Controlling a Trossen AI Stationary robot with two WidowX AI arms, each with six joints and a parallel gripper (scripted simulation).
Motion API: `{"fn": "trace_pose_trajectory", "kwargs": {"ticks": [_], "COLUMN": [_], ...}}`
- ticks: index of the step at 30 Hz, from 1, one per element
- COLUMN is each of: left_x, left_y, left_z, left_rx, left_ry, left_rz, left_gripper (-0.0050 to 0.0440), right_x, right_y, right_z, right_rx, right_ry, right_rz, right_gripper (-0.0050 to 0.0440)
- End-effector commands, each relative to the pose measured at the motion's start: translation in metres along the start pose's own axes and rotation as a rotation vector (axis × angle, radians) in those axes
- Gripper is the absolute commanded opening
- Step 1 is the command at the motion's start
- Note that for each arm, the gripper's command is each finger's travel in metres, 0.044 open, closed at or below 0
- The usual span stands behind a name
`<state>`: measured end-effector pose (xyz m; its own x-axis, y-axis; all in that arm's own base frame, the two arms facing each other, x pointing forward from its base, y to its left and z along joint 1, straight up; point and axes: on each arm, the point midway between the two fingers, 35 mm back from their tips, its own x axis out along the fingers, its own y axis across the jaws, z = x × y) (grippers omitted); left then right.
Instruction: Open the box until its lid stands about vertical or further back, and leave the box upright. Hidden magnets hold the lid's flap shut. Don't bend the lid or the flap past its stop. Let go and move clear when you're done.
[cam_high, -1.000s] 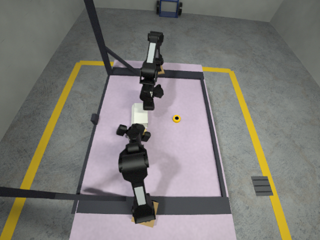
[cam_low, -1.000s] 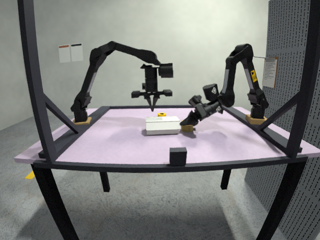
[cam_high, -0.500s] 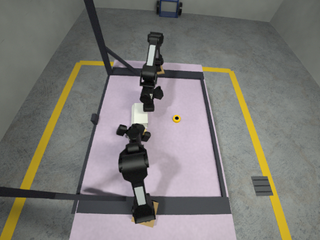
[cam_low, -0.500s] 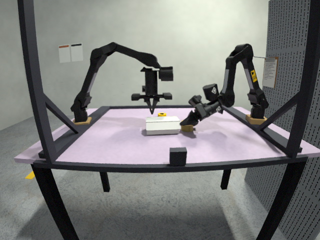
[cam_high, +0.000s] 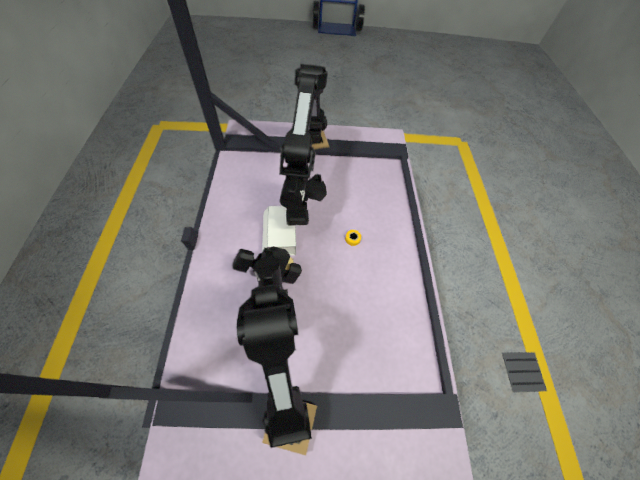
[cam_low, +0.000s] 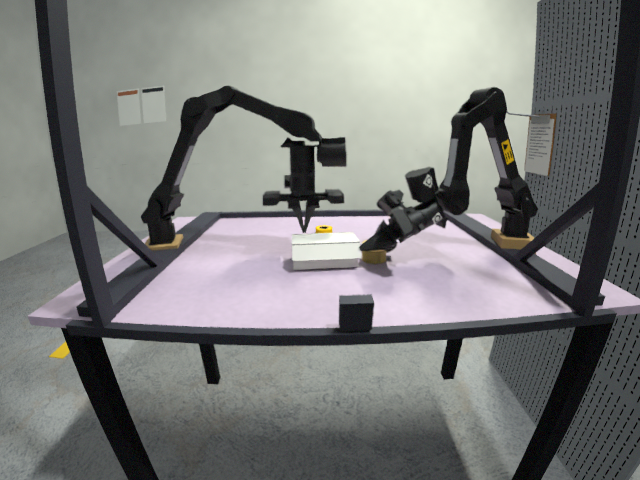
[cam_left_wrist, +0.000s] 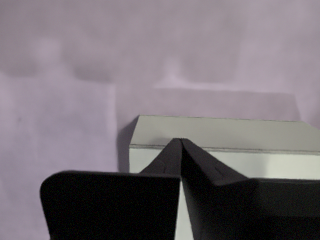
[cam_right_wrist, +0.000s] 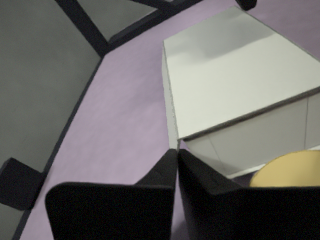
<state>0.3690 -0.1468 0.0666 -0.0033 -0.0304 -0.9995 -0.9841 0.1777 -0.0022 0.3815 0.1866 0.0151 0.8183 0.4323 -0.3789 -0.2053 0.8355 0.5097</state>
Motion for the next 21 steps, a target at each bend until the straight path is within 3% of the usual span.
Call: {"fn": "trace_pose_trajectory", "kwargs": {"ticks": [1, 21], "left_x": [0.0006, -0.0081], "left_y": [-0.0005, -0.0036], "left_z": [-0.0016, -0.0016], "left_rx": [-0.001, 0.001], "left_ry": [0.004, 0.007], "left_rz": [-0.007, -0.032], "left_gripper": [-0.005, -0.005], "right_x": [-0.0001, -0.0001], "right_y": [0.0048, 0.0048], "right_z": [0.0064, 0.0064], "right_rx": [0.0, 0.0], "right_ry": [-0.017, -0.017], "right_rz": [0.013, 0.013], "right_gripper": [0.0003, 0.0003]}}
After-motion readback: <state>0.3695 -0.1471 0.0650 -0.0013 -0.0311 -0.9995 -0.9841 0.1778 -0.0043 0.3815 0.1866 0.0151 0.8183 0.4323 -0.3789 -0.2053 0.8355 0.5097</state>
